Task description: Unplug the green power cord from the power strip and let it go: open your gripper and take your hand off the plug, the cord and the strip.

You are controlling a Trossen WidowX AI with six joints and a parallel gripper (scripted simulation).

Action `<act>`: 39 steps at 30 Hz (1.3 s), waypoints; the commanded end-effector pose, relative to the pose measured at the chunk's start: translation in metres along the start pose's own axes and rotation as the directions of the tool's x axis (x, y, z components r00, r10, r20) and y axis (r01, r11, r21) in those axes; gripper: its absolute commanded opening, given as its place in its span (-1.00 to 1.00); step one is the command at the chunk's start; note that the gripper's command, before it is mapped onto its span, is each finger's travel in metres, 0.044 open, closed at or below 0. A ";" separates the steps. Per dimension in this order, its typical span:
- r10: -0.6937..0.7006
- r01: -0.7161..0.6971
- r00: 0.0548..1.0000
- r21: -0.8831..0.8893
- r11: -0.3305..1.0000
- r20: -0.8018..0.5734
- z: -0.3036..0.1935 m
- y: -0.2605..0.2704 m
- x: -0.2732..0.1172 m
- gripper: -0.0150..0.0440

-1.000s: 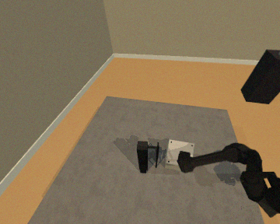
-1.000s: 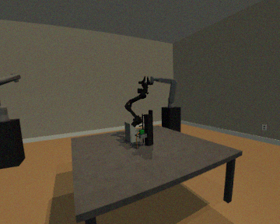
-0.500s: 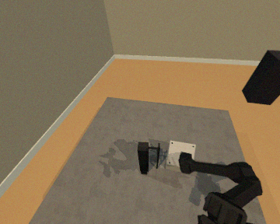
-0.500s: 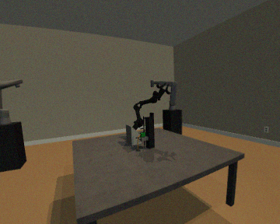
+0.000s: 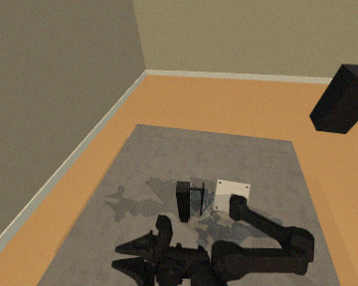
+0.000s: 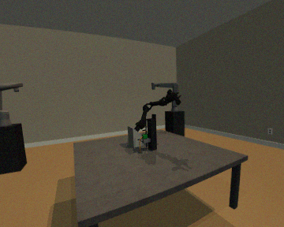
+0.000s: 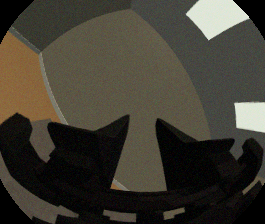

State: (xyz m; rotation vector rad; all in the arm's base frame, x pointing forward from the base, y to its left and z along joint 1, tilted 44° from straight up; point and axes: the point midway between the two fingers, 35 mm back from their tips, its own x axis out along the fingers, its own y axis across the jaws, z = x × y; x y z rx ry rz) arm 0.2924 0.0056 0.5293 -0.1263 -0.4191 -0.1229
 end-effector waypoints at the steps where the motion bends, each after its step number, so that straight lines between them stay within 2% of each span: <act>1: 0.037 -0.036 0.982 0.013 0.999 -0.184 -0.061 0.006 0.021 0.05; 6: 0.075 -0.051 0.897 0.065 0.997 -0.436 -0.148 0.007 0.033 0.05; 11: 0.112 -0.005 0.742 0.161 0.987 -0.661 -0.235 0.001 0.028 0.05; 15: 0.145 0.085 0.578 0.236 0.968 -0.803 -0.299 -0.008 0.011 0.05; 21: 0.227 0.324 0.259 0.306 0.895 -0.939 -0.388 -0.023 -0.039 0.05; 25: 0.309 0.516 0.046 0.288 0.807 -0.950 -0.432 -0.031 -0.081 0.05; 31: 0.453 0.719 -0.174 0.202 0.666 -0.875 -0.466 -0.037 -0.138 0.05; 36: 0.604 0.888 -0.320 -0.009 0.460 -0.729 -0.485 -0.036 -0.188 0.05; 39: 0.718 0.929 -0.371 -0.228 0.292 -0.589 -0.490 -0.034 -0.220 0.05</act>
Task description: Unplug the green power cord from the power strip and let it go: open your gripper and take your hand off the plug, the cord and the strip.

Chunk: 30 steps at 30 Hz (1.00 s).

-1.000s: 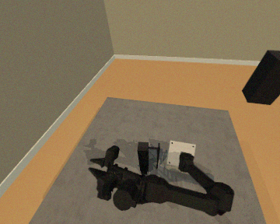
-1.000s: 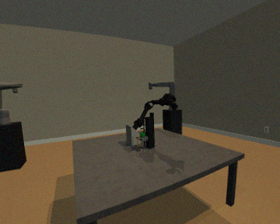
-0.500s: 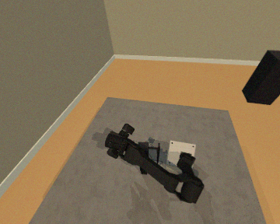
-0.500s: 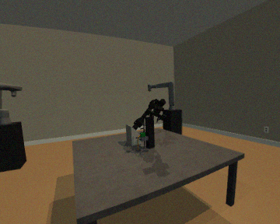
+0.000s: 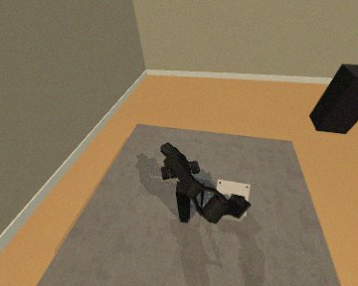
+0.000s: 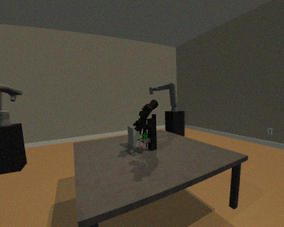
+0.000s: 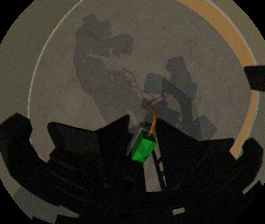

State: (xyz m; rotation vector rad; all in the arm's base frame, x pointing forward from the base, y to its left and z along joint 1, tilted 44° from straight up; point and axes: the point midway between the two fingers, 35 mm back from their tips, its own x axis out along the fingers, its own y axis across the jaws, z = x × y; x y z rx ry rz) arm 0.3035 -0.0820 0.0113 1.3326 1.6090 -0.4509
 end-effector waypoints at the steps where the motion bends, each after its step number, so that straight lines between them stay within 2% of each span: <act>1: 0.011 0.038 0.984 0.267 0.963 -0.179 -0.006 -0.025 0.013 0.05; 30: 0.013 0.042 0.982 0.282 0.959 -0.190 -0.034 -0.018 0.008 0.05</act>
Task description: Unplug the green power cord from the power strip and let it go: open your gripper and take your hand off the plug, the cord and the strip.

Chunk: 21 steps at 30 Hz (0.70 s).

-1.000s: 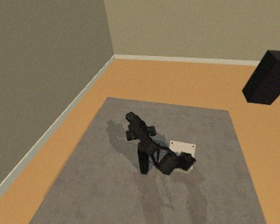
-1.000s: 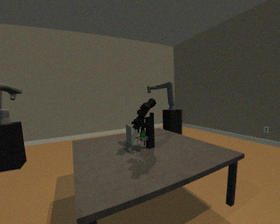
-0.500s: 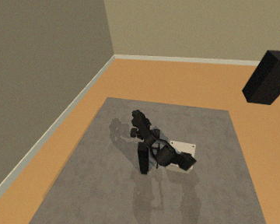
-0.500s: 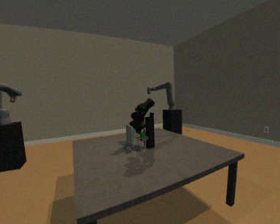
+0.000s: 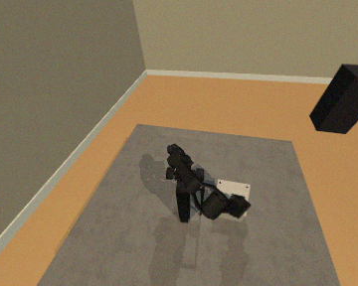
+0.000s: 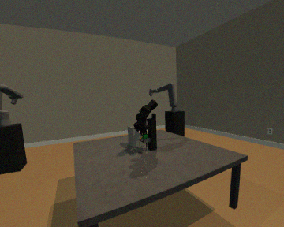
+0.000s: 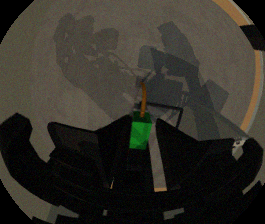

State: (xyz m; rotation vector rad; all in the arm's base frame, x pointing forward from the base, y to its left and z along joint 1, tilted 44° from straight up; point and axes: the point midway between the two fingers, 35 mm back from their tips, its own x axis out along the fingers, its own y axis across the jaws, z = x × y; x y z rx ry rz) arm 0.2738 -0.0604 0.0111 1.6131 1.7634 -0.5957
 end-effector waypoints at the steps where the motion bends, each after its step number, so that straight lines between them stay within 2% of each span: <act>1: 0.005 -0.005 1.000 0.005 1.000 -0.002 -0.007 0.000 -0.001 0.05; 20: 0.005 -0.005 1.000 0.005 1.000 -0.003 -0.016 0.000 0.011 0.05; 21: 0.000 0.000 1.000 0.000 1.000 -0.001 -0.016 0.000 0.009 -0.04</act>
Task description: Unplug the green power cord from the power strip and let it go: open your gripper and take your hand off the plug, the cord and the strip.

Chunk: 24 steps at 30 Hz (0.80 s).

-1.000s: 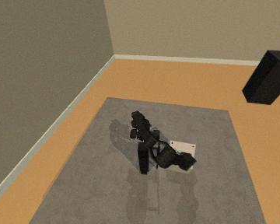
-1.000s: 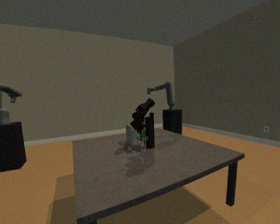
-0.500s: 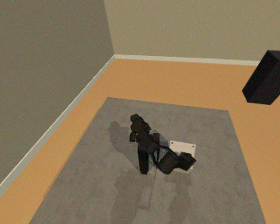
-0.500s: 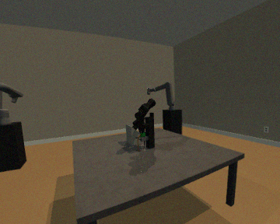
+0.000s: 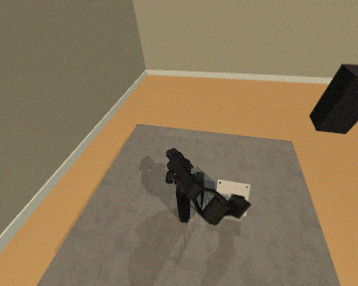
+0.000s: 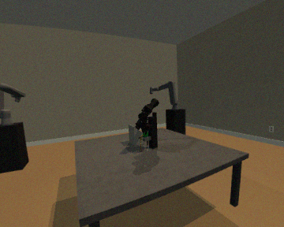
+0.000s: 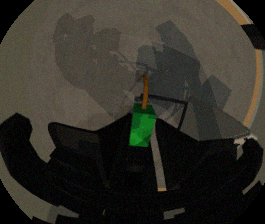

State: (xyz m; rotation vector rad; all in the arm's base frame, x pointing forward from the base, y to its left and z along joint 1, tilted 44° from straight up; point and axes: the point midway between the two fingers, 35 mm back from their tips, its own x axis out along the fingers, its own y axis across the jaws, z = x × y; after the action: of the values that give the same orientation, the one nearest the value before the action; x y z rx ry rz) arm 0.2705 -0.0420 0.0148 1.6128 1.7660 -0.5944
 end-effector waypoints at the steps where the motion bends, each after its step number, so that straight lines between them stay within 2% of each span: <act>1: 0.001 -0.001 1.000 0.000 1.000 0.001 0.000 0.000 -0.001 -0.13; 3: 0.001 -0.001 1.000 0.000 1.000 0.001 0.000 0.000 -0.001 -0.31; 11: 0.001 -0.001 1.000 0.000 1.000 0.001 0.000 0.000 -0.001 -0.49; 24: 0.002 -0.002 1.000 0.001 1.000 0.002 0.017 0.002 -0.002 -0.49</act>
State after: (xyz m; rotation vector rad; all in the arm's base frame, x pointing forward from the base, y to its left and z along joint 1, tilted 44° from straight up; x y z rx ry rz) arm 0.2714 -0.0420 0.0121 1.6316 1.7914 -0.5789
